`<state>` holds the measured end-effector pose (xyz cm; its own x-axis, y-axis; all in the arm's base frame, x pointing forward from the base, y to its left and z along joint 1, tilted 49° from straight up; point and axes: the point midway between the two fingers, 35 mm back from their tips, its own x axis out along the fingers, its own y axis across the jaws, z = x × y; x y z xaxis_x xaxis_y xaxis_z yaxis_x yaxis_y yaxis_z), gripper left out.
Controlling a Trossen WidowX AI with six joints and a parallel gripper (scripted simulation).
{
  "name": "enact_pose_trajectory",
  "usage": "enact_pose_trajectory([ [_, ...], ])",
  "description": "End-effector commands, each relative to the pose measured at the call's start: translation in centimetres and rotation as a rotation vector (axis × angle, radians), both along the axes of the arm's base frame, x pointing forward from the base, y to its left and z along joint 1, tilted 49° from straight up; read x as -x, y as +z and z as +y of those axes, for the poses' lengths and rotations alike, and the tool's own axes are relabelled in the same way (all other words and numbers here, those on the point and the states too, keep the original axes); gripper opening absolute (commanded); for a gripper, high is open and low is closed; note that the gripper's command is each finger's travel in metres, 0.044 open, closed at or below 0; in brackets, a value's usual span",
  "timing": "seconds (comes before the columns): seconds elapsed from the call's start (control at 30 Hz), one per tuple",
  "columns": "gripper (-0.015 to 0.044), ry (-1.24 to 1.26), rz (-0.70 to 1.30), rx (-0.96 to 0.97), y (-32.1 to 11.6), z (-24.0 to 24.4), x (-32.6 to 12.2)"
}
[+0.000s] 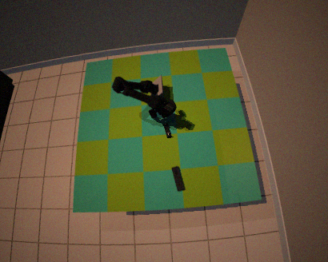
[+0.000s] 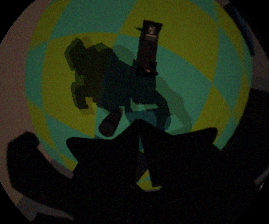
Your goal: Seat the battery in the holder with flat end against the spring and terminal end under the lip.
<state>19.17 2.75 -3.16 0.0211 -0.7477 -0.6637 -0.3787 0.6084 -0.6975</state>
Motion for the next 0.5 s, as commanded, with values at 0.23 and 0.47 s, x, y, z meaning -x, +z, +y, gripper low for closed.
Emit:
enact_pose_trajectory([
  [0.23,0.0,0.009,0.003,0.005,-1.2,0.2,0.3],
  [0.47,0.0,0.01,0.003,0.003,-2.0,0.9,0.7],
])
